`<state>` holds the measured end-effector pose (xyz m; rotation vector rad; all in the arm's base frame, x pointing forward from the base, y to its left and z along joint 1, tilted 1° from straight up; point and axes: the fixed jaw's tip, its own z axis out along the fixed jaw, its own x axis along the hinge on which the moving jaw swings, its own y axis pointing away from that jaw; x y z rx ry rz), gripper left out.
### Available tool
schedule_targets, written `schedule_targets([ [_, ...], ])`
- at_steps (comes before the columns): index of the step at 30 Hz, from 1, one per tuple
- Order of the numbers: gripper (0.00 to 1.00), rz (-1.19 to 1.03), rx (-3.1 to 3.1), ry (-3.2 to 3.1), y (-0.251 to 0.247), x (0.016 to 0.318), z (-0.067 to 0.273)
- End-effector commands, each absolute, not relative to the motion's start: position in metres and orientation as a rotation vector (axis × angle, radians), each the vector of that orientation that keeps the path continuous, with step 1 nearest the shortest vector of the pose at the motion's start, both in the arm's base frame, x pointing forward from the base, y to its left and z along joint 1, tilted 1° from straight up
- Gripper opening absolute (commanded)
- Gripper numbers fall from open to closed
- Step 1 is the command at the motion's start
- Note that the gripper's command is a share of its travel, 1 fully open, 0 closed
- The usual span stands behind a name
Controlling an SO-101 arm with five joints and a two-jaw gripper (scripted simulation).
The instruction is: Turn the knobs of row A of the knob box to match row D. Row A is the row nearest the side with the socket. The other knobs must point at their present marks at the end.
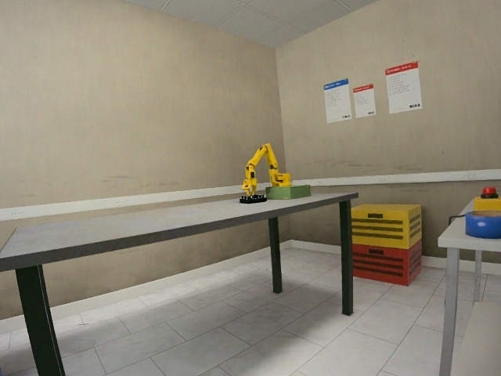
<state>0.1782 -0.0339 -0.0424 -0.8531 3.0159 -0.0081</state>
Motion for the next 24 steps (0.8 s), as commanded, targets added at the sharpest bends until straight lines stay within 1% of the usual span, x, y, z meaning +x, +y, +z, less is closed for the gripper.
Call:
schedule_targets([
  [1, 0.01, 0.007, -0.937, 3.006, -0.0334, 0.1758, -0.0444],
  [24, 0.01, 0.009, -1.469, 2.784, -0.0349, 0.1743, -0.0444],
])
